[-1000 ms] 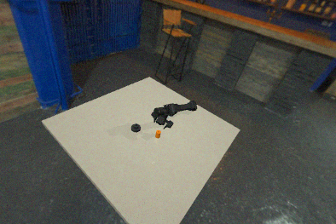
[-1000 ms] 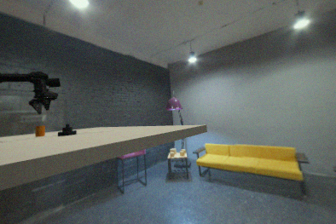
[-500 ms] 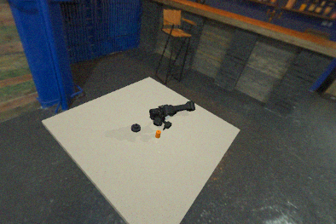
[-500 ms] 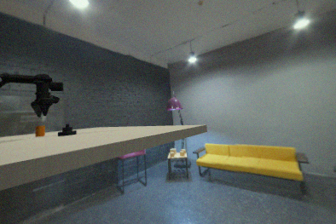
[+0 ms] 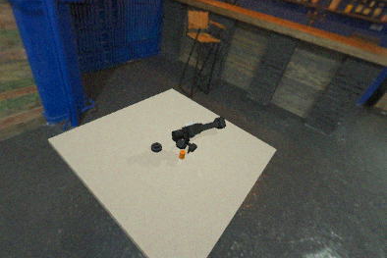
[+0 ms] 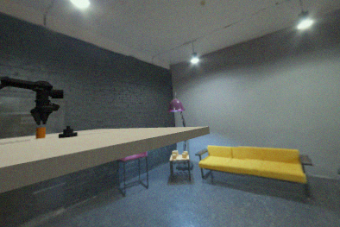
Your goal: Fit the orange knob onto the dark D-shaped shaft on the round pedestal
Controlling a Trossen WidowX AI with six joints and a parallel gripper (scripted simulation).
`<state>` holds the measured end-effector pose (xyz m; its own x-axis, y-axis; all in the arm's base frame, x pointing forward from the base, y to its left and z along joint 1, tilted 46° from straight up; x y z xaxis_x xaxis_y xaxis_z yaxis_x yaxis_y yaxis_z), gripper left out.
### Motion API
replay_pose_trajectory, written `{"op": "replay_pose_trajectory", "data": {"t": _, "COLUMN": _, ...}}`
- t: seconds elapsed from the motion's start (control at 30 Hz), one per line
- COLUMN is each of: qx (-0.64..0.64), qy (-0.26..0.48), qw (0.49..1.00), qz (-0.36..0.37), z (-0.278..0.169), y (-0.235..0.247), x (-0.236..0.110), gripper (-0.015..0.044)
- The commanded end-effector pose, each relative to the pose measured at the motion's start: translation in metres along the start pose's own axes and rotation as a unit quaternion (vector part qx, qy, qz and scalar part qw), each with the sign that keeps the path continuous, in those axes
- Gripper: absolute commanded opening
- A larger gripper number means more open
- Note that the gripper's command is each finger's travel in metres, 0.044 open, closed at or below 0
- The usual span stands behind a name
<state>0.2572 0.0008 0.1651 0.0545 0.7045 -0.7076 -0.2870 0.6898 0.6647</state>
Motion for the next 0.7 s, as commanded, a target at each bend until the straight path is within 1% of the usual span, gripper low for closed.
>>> {"op": "replay_pose_trajectory", "data": {"t": 0.0, "qx": 0.002, "qy": -0.001, "qw": 1.000, "qz": 0.002, "z": 0.000, "y": 0.000, "x": 0.007, "gripper": 0.0440}}
{"op": "replay_pose_trajectory", "data": {"t": 0.67, "qx": 0.002, "qy": -0.001, "qw": 1.000, "qz": 0.001, "z": 0.001, "y": 0.000, "x": 0.040, "gripper": 0.0440}}
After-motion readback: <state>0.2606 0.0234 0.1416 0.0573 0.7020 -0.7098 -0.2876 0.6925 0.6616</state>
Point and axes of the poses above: the point midway between the two fingers, 35 mm back from their tips, its own x axis out along the fingers, its own y axis across the jaws, z = x × y, the point moved 4 cm from there along -x, back along the fingers, and after that the axes turned 13 degrees about -x, right-handed, at the moved point
